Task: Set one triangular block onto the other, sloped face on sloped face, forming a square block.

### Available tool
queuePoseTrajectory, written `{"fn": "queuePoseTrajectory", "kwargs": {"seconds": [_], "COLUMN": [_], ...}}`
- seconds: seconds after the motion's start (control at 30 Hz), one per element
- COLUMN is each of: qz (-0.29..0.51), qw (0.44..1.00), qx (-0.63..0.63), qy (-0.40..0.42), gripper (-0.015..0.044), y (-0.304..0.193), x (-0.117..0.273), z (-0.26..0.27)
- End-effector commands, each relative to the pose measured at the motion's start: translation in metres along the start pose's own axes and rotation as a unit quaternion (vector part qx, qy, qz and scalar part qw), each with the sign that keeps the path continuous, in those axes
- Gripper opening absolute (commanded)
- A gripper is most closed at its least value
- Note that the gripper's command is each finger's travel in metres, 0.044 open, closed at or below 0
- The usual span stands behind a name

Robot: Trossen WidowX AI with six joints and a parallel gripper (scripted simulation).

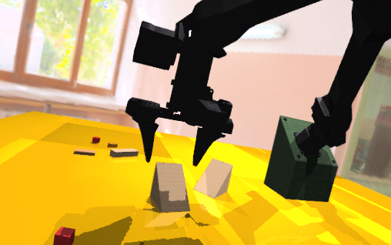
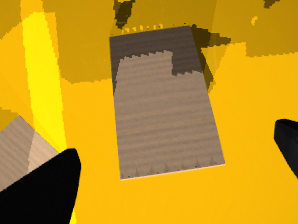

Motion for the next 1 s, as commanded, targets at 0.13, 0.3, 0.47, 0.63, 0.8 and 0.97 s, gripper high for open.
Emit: {"fn": "queuePoseTrajectory", "kwargs": {"seconds": [0.13,0.3,0.47,0.63,0.8,0.97], "qz": [-0.007,-0.027,-0.037,-0.032,-0.009,0.017], "qw": [0.996,0.919,0.751,0.508,0.216,0.001], "qx": [-0.091,-0.391,-0.653,-0.849,-0.959,-0.977], "qy": [0.01,0.048,0.092,0.14,0.186,0.214], "gripper": [0.044,0.044,0.044,0.044,0.044,0.044], "y": [-0.005,-0.02,-0.034,-0.048,-0.062,-0.072], "x": [0.0,0.003,0.008,0.014,0.021,0.026], "z": [0.0,0.001,0.001,0.0,-0.001,-0.002]}}
Point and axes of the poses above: the point midway between the two fingers, 35 mm back from their tips, its own x axis back along the fingers, its own z axis across the jaws, y = z × x, the point moved 5 cm from there along x, back along the fingers, and after that the axes turned 2 degrees about -x, right-handed, at the moved point
